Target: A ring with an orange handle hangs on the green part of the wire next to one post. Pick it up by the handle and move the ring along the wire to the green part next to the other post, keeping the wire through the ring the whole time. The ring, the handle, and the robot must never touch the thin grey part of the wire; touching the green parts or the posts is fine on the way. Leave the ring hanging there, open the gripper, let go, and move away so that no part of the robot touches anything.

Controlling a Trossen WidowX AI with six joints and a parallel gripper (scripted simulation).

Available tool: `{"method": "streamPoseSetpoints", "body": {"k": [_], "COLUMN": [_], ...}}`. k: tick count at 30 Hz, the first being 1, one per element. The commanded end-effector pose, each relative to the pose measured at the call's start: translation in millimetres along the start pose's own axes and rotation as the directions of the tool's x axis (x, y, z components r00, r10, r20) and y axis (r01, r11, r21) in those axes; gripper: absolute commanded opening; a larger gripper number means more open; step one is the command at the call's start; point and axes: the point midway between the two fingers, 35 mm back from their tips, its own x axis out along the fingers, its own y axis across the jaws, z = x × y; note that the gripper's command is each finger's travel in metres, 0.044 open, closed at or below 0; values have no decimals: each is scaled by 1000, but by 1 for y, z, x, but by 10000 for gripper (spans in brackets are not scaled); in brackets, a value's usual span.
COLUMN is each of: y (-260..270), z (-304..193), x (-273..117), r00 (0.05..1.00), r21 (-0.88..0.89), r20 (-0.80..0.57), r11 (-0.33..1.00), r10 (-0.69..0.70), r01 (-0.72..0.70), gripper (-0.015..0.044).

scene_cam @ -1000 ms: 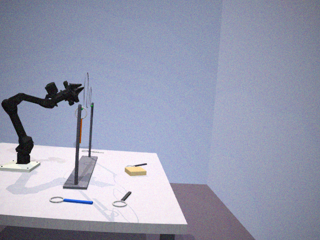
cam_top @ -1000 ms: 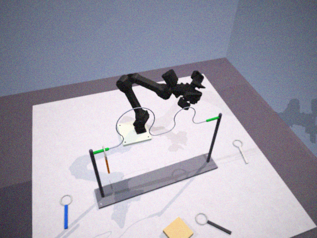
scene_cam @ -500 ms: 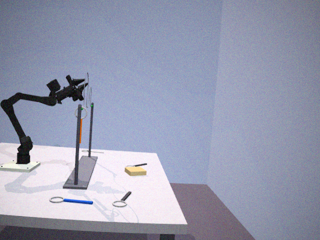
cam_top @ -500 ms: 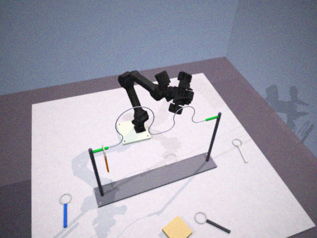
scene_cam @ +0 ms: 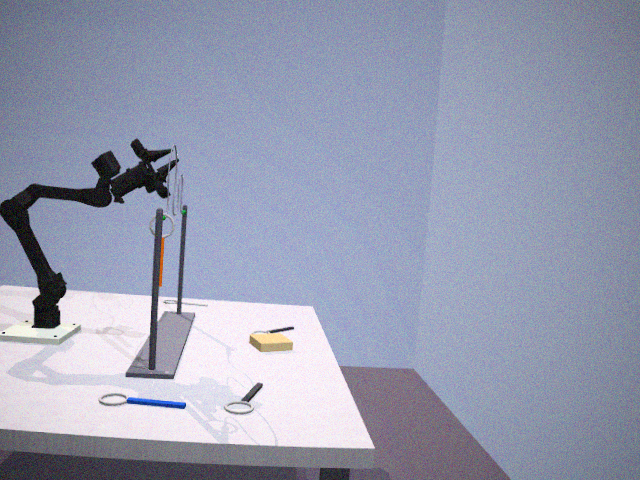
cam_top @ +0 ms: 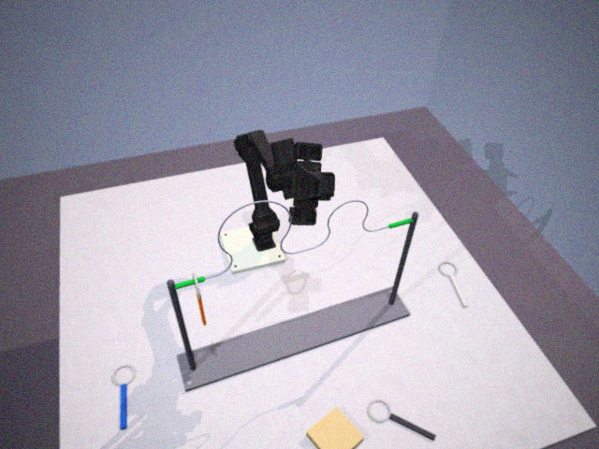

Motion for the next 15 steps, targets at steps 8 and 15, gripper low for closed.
{"method": "streamPoseSetpoints", "body": {"k": [8, 15], "y": [-8, 10], "z": [-55, -61], "x": [-4, -9], "r00": [996, 996], "r21": [164, 246], "r20": [-89, -85], "r11": [986, 969], "r10": [-14, 24], "r01": [29, -2], "gripper": [160, 160]}}
